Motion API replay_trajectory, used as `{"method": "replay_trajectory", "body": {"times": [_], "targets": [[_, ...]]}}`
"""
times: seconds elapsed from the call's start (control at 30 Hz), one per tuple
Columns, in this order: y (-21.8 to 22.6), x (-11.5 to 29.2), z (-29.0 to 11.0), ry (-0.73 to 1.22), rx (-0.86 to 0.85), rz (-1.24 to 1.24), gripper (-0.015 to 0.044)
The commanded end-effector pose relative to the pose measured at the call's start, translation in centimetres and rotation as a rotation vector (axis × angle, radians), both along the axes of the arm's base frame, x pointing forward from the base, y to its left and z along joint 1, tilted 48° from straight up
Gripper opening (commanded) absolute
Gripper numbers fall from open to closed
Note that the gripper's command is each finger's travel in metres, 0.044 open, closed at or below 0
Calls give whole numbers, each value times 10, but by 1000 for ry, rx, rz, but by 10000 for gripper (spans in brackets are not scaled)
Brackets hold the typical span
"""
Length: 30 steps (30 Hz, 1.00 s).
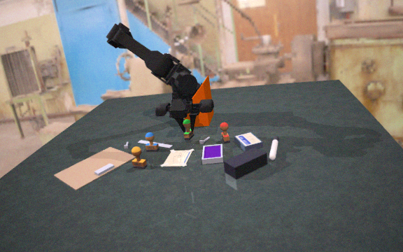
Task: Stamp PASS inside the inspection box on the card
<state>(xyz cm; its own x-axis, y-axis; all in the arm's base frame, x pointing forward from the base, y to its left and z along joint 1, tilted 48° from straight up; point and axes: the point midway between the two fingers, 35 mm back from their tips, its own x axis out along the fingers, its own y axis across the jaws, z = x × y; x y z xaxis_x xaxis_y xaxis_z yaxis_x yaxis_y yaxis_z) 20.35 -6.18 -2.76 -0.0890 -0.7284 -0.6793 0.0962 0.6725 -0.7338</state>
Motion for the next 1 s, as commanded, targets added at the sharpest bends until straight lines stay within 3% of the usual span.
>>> {"method": "replay_trajectory", "body": {"times": [0.0, 0.97], "targets": [[3, 2, 2, -8, 4, -1, 0], [13, 4, 11, -8, 6, 0, 0]]}}
